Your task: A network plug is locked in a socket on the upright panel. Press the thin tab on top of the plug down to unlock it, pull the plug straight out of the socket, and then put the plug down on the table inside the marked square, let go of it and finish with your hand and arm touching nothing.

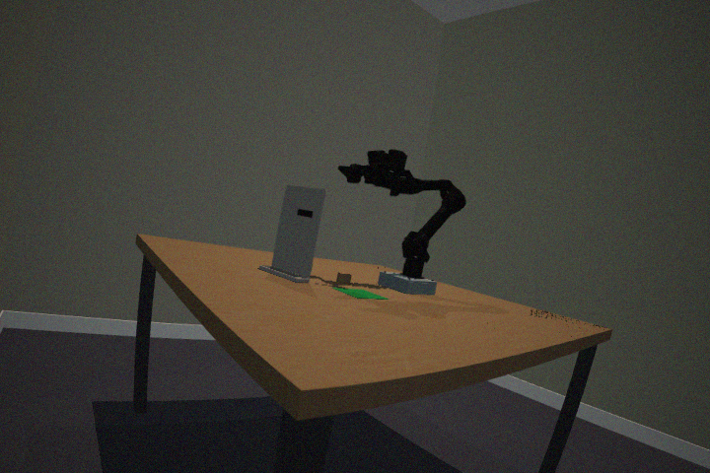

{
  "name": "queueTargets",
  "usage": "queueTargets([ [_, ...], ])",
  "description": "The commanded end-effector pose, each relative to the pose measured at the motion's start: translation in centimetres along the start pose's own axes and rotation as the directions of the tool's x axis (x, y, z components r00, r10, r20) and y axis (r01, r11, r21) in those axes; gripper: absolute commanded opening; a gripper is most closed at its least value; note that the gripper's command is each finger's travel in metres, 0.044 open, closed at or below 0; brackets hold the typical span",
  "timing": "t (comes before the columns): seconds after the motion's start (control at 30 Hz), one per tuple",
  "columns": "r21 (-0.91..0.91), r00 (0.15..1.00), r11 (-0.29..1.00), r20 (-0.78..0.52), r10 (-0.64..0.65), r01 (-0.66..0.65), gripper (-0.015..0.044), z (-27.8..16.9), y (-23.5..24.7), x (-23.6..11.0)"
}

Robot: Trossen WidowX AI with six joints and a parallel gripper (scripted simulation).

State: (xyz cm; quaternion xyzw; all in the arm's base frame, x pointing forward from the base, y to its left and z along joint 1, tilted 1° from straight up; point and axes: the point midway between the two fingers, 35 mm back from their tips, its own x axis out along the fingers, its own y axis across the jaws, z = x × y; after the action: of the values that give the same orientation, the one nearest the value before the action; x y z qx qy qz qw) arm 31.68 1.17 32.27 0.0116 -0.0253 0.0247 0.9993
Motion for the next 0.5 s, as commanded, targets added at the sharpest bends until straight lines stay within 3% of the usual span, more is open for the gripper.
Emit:
queueTargets([
  [0.0, 0.005, 1.000, 1.000, 0.000, 0.002, -0.002, 0.0374, 0.0, 0.0, 0.1],
  [0.27, 0.228, 0.997, 0.970, 0.006, 0.083, -0.082, 0.0164, -1.9, -1.1, 2.1],
  [0.47, 0.400, 0.989, 0.906, 0.009, 0.149, -0.140, 0.0156, -3.6, -2.4, 3.2],
])
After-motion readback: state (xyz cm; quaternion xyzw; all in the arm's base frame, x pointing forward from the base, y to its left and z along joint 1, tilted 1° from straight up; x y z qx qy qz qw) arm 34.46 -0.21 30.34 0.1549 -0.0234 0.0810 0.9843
